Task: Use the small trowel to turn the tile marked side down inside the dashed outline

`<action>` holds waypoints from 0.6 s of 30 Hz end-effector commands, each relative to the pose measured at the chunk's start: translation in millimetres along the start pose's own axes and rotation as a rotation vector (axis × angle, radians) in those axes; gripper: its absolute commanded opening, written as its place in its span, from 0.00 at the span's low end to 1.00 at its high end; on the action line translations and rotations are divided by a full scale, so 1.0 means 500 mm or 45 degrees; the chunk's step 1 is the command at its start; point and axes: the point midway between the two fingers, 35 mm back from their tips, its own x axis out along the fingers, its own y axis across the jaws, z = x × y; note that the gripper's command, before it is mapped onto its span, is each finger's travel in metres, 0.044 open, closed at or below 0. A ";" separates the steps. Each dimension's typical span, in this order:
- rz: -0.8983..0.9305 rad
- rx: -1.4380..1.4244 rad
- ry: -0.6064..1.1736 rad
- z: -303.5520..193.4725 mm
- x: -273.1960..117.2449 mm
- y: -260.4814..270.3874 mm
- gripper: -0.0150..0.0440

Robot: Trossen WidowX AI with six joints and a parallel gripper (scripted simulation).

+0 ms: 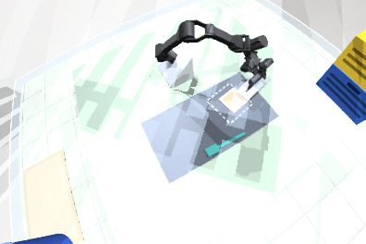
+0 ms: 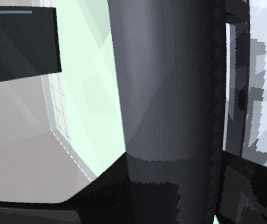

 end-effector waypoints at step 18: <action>0.056 0.027 -0.021 -0.085 -0.009 -0.037 0.25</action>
